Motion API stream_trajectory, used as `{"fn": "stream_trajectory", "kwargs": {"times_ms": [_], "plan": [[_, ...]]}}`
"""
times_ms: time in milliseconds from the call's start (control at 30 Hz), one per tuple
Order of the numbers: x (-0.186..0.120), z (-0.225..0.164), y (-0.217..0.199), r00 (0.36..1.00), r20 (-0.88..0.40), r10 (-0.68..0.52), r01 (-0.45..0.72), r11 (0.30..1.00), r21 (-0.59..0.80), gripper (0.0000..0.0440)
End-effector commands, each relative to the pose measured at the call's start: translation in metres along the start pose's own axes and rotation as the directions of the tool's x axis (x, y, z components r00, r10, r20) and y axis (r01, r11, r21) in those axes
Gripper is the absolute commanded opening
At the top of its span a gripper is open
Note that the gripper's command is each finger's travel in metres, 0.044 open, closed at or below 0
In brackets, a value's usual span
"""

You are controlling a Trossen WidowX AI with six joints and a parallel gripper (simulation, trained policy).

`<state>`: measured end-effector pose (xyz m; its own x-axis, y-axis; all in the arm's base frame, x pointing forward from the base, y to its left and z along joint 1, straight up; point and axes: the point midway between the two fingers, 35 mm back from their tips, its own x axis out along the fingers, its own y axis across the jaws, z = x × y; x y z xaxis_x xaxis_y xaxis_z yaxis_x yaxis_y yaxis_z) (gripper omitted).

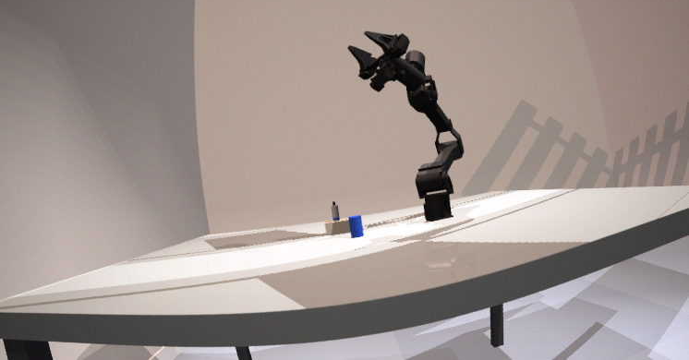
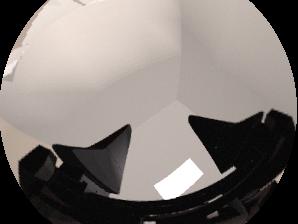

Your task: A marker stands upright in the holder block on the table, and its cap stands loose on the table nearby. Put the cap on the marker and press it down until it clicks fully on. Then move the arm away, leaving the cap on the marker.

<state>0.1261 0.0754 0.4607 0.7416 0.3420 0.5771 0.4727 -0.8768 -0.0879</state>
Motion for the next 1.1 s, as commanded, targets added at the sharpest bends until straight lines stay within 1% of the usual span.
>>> {"fn": "stream_trajectory", "kwargs": {"times_ms": [0, 133, 200, 233, 633, 1067], "plan": [[0.001, 0.002, -0.001, 1.000, 0.011, -0.002, 0.002, 1.000, -0.002, 0.0375], [0.003, 0.010, -0.004, 0.998, 0.054, -0.014, 0.015, 1.000, -0.019, 0.0276], [0.004, 0.014, -0.006, 0.997, 0.078, -0.022, 0.024, 0.999, -0.026, 0.0238], [0.004, 0.017, -0.007, 0.996, 0.090, -0.026, 0.028, 0.999, -0.030, 0.0236], [0.008, 0.042, -0.016, 0.969, 0.237, -0.063, 0.077, 0.996, -0.054, 0.0270], [0.008, 0.068, -0.024, 0.917, 0.389, -0.087, 0.121, 0.991, -0.062, 0.0304]]}}
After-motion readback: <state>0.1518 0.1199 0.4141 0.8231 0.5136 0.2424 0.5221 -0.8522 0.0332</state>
